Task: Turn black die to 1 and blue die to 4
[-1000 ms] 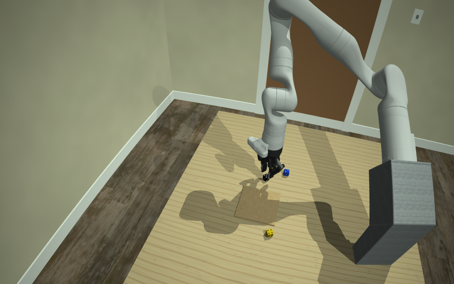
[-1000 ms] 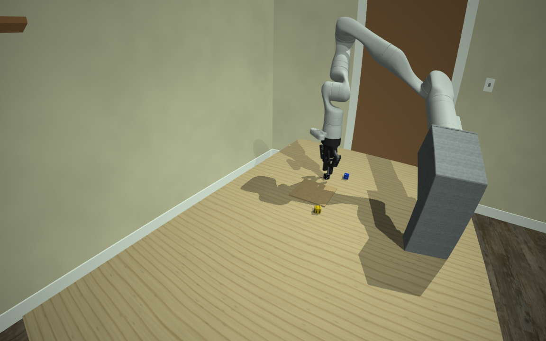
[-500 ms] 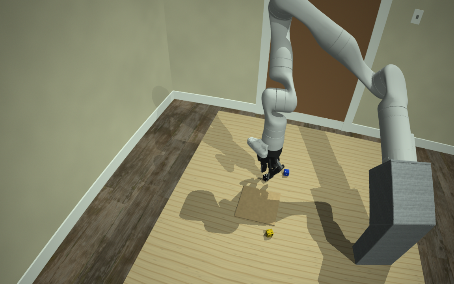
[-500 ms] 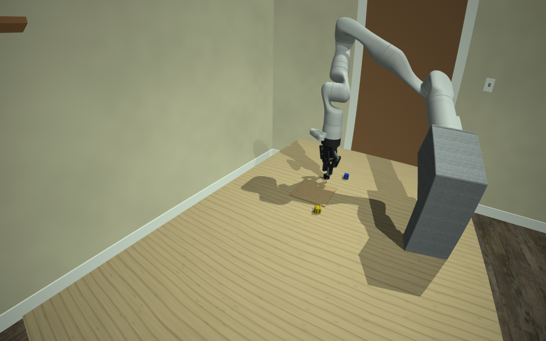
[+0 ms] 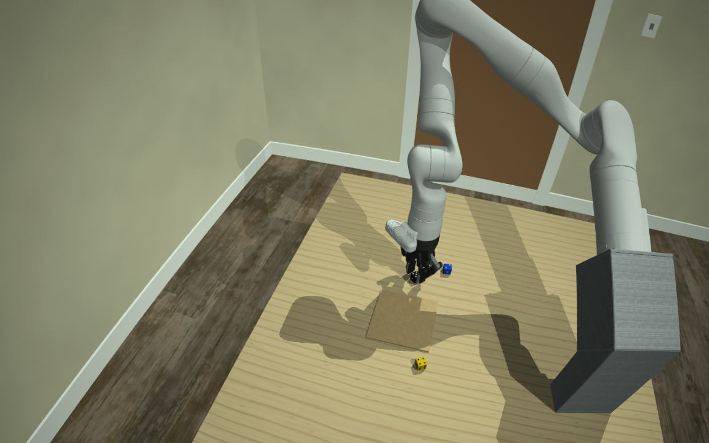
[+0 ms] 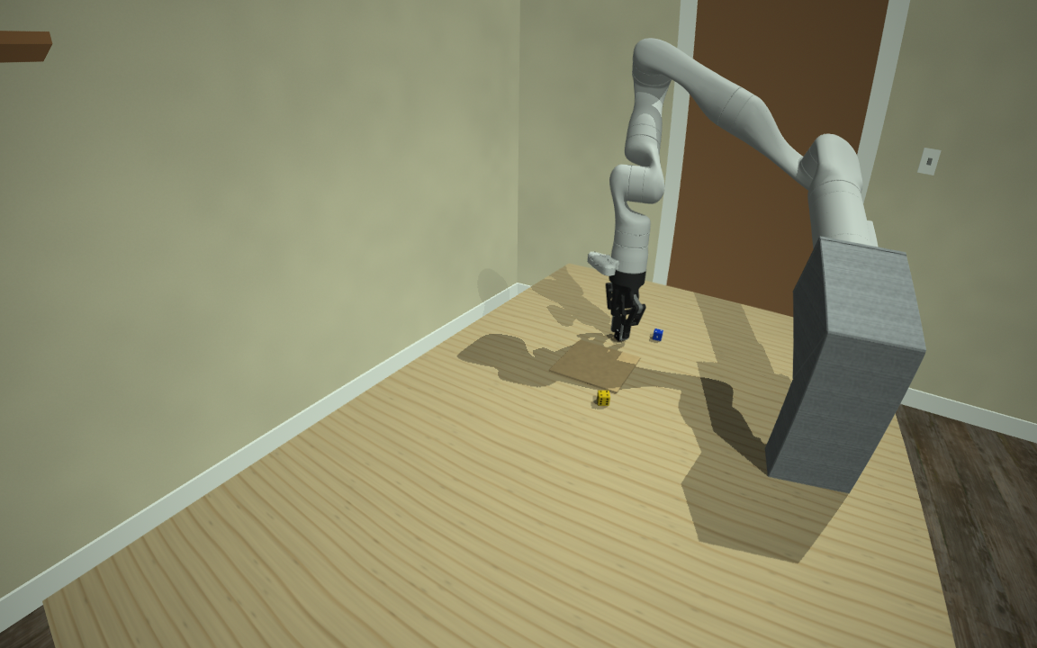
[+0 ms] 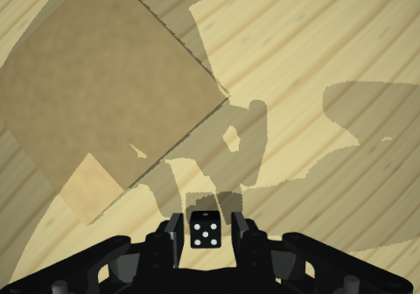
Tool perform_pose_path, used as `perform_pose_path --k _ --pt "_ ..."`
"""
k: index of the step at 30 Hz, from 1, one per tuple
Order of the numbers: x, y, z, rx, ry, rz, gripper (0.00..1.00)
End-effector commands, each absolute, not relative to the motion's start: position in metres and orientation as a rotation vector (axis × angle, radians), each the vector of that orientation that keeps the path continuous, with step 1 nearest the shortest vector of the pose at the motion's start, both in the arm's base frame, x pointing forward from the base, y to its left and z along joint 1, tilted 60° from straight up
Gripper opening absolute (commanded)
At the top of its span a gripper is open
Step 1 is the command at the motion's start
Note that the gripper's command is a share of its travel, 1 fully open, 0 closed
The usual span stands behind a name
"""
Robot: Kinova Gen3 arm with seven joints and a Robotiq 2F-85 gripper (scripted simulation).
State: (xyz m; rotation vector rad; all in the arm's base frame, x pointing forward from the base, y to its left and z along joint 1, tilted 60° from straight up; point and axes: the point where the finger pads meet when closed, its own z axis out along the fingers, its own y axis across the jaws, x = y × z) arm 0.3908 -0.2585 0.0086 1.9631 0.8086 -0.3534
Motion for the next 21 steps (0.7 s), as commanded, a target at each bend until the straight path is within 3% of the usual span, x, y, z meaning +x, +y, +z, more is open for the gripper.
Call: perform_pose_path --k 1,21 --pt "0.3898 -0.2602 0.0072 1.963 0.808 -0.357 0.35" --pt "0.39 -0.262 0.0061 1.963 0.808 -0.357 0.35"
